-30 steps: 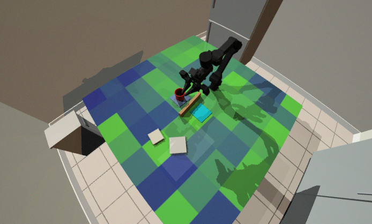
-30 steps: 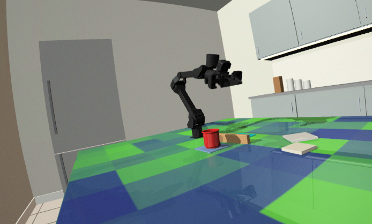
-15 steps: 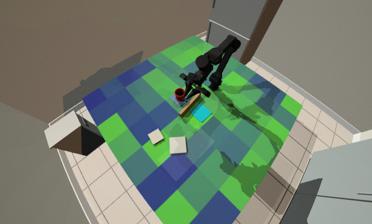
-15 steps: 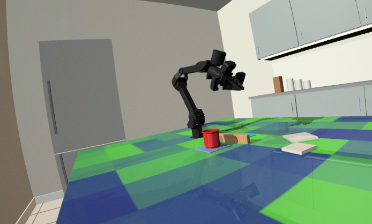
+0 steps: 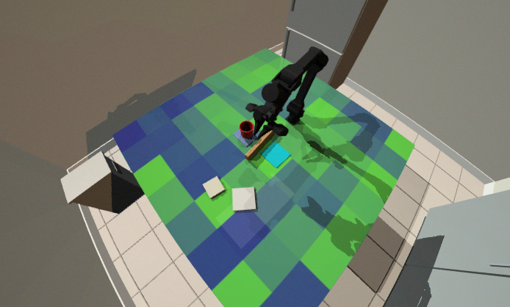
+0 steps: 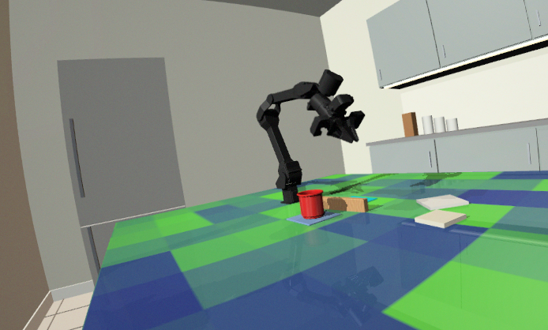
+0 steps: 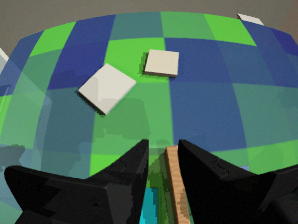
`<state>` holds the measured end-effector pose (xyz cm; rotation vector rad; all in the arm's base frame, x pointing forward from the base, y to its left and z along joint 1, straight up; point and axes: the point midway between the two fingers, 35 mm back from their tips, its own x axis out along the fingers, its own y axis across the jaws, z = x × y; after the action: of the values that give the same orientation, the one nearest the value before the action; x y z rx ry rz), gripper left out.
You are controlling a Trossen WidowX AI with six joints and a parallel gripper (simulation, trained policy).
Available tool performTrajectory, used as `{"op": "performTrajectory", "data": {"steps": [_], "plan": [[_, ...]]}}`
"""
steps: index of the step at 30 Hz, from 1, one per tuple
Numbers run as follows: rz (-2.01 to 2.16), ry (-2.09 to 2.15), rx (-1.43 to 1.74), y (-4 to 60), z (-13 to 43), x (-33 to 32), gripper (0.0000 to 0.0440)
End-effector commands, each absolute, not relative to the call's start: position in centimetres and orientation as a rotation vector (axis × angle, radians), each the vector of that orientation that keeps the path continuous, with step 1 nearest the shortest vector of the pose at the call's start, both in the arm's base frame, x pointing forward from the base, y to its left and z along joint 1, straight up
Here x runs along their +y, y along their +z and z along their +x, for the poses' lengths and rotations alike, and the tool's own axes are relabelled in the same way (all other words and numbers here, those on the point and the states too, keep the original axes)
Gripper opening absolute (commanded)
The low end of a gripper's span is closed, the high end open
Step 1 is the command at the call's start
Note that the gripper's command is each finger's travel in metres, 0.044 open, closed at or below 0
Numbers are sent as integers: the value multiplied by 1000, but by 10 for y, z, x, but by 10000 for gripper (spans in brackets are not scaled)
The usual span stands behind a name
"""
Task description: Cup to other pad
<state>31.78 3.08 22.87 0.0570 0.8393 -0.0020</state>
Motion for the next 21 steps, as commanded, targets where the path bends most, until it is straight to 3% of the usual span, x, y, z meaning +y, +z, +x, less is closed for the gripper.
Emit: {"op": "performTrajectory", "data": {"steps": [1, 21], "plan": [[47, -13, 882, 227, 318, 29, 99], [-42, -30, 1202, 206, 301, 14, 122]]}}
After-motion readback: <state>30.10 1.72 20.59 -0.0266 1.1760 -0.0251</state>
